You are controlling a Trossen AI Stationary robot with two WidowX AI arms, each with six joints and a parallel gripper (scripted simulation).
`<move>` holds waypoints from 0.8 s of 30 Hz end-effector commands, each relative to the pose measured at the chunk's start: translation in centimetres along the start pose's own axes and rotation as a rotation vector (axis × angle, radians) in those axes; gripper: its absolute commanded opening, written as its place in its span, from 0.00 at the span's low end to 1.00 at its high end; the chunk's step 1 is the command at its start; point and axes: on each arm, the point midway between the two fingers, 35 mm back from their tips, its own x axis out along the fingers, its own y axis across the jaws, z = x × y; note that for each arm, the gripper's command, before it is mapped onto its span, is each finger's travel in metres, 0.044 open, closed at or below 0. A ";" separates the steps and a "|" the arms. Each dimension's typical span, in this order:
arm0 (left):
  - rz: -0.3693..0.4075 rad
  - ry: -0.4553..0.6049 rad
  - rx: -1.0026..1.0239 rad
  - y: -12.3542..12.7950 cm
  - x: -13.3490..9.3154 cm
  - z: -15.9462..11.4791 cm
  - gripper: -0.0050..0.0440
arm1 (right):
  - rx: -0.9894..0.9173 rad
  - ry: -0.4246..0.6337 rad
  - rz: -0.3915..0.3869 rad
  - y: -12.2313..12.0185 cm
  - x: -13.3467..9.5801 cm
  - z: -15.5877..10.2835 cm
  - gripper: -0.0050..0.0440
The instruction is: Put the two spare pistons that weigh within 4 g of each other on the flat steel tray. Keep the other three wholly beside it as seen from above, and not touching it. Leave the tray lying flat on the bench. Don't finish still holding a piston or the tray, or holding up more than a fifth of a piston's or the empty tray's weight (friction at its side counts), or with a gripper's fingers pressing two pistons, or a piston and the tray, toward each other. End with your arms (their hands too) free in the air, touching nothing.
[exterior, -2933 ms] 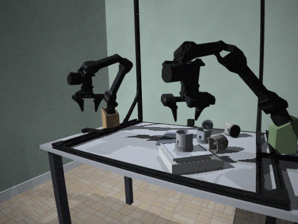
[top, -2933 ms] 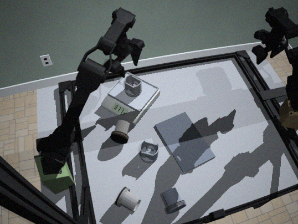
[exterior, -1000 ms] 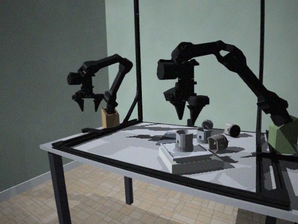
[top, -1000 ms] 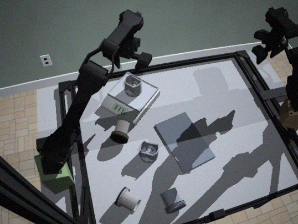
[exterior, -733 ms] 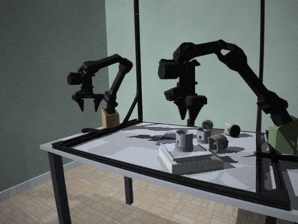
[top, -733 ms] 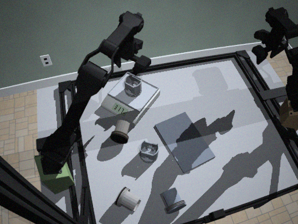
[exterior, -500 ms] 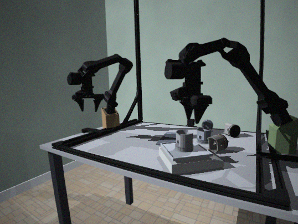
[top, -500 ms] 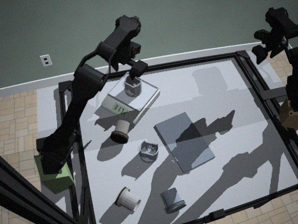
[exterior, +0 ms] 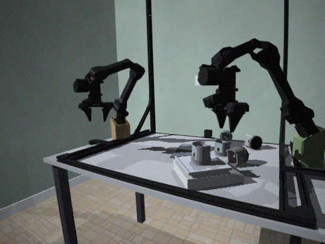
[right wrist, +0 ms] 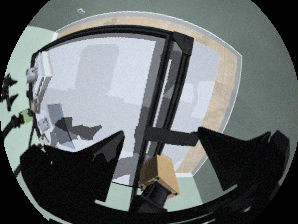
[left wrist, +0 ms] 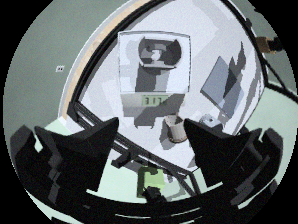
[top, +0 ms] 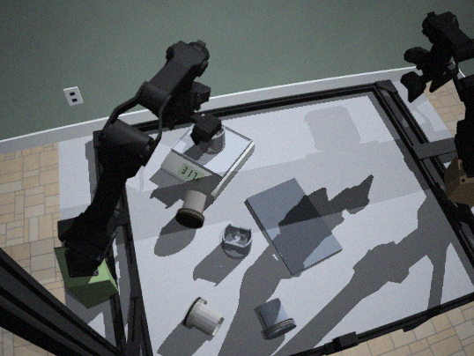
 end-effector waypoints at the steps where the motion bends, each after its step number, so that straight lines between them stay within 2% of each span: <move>1: -0.001 -0.004 0.001 -0.3 -0.1 -1.9 0.87 | -0.002 -0.001 0.004 0.1 0.0 0.0 1.00; 10: -0.001 -0.004 0.001 -0.9 -0.1 -6.4 0.87 | -0.002 -0.001 0.004 0.1 0.0 0.0 1.00; 12: -0.001 -0.004 0.001 -0.9 -0.1 -6.4 0.87 | -0.002 -0.001 0.004 0.1 0.0 0.0 1.00; 18: -0.002 -0.004 0.000 -1.2 0.0 -9.1 0.87 | -0.002 -0.001 0.004 0.1 0.0 0.0 1.00; 19: -0.002 -0.003 -0.001 -1.2 0.0 -9.1 0.87 | -0.002 -0.001 0.004 0.1 0.0 0.0 1.00; 24: 0.000 -0.136 -0.012 -1.7 1.5 -7.2 0.87 | -0.002 -0.001 0.004 0.1 0.0 0.0 1.00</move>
